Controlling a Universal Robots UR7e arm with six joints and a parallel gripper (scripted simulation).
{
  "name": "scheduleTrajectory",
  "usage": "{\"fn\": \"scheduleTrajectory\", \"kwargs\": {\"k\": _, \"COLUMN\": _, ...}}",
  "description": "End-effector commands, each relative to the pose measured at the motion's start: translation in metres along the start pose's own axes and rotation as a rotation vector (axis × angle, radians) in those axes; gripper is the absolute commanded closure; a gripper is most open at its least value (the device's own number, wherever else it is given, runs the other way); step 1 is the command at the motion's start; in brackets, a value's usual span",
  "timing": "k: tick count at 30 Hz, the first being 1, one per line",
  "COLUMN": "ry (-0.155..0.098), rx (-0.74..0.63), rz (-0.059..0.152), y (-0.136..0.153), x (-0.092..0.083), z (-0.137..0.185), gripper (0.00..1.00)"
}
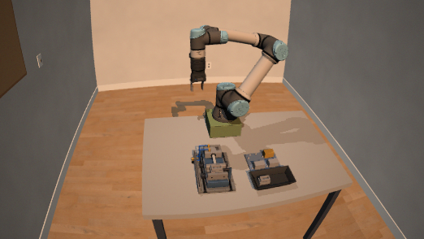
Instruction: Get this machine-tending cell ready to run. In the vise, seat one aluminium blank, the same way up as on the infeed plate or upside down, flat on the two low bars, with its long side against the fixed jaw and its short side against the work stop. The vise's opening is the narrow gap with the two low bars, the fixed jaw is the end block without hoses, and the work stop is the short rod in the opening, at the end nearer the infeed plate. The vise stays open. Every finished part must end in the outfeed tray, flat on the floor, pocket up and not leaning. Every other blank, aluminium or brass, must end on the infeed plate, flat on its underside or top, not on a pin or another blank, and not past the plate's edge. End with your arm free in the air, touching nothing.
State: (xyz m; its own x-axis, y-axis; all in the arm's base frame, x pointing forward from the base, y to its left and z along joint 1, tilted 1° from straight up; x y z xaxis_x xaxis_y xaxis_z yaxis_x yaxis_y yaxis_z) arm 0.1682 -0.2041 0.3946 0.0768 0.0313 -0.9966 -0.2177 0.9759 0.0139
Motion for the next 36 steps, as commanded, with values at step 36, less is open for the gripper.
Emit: {"fn": "scheduleTrajectory", "kwargs": {"k": 36, "ry": 0.047, "rx": 0.081, "rz": 0.009, "y": 0.017, "x": 0.072, "z": 0.174, "gripper": 0.00}}
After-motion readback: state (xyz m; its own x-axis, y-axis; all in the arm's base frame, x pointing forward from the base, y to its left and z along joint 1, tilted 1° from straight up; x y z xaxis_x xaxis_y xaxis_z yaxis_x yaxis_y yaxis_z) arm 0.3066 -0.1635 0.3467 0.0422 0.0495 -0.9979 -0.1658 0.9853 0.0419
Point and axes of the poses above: the point where the finger pads meet when closed, its own x axis out along the fingers, its own y axis across the jaws, z = x × y, the point moved 9 cm from there along -x, back along the fingers, and after that the axes turned 5 degrees about -x, right-handed, at the moved point
